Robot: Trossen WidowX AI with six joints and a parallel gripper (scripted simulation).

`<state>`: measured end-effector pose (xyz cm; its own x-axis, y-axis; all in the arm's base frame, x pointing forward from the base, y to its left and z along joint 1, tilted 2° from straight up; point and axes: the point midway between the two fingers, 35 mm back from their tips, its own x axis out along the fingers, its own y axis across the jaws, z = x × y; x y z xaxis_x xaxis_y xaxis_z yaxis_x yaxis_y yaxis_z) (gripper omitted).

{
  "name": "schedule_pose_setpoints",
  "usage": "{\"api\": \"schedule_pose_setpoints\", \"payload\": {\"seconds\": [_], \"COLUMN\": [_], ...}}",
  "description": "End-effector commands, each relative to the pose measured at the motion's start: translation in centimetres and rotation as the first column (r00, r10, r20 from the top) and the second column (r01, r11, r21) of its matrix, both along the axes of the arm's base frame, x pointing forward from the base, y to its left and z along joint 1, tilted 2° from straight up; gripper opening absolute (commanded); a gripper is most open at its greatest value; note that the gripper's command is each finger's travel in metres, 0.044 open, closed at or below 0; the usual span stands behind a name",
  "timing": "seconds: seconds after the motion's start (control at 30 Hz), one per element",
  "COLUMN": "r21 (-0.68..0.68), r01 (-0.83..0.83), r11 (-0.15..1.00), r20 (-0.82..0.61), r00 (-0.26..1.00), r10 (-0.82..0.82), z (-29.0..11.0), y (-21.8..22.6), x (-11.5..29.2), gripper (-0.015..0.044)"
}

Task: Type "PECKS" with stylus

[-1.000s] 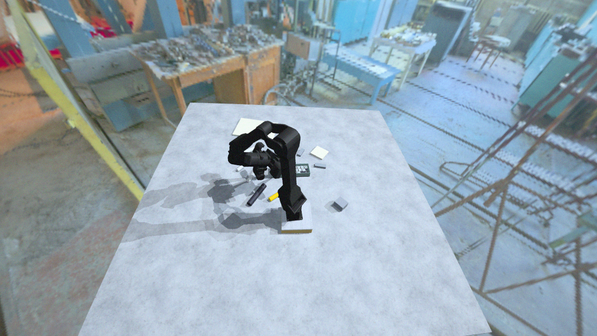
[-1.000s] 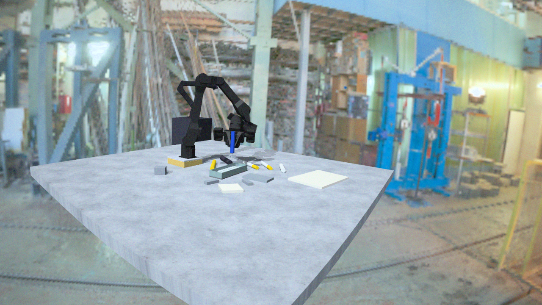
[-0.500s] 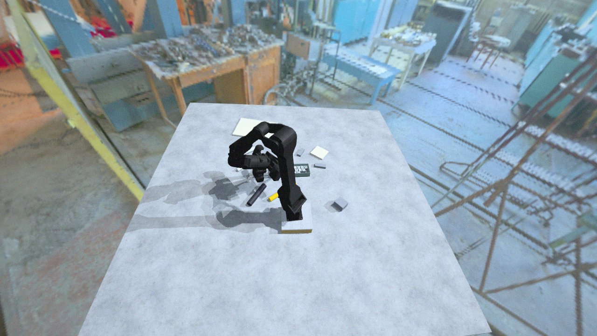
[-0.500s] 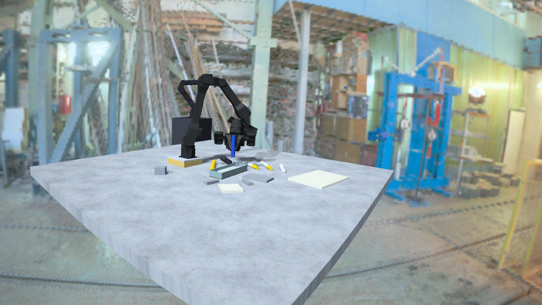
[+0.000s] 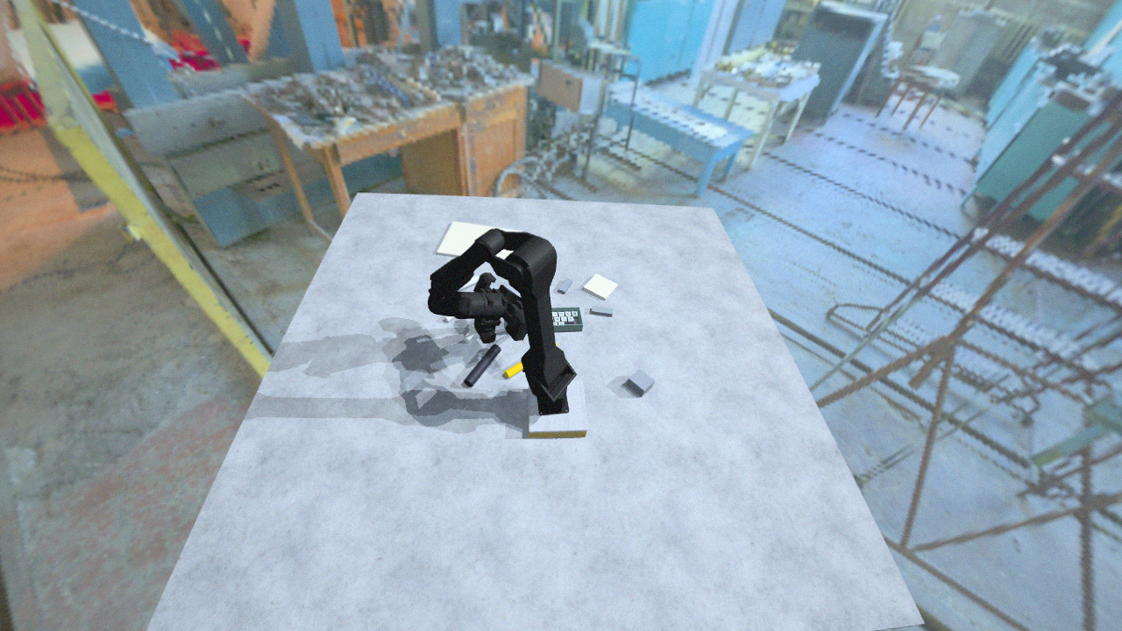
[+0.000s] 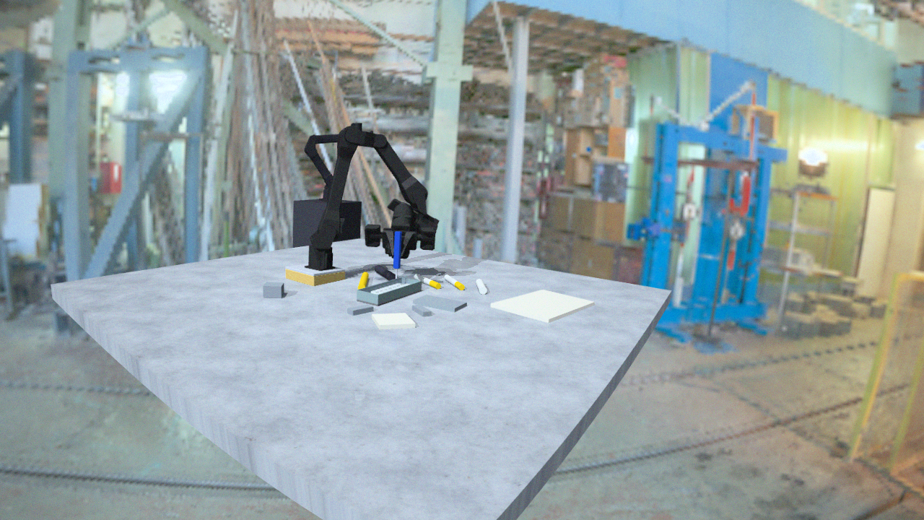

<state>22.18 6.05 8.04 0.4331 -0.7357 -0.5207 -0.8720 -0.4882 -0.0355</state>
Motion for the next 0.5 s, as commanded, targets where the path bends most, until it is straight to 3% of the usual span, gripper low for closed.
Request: {"api": "schedule_pose_setpoints", "payload": {"seconds": [0.0,0.47], "r21": [0.006,0.006], "r01": [0.004,0.004], "r11": [1.0,1.0], "r20": [0.001,0.001], "r00": [1.0,1.0], "r10": [-0.004,-0.004], "z": [-0.17,-0.74], "y": [0.07,0.1], "x": [-0.06,-0.05], "gripper": [0.0081,0.0081]}}
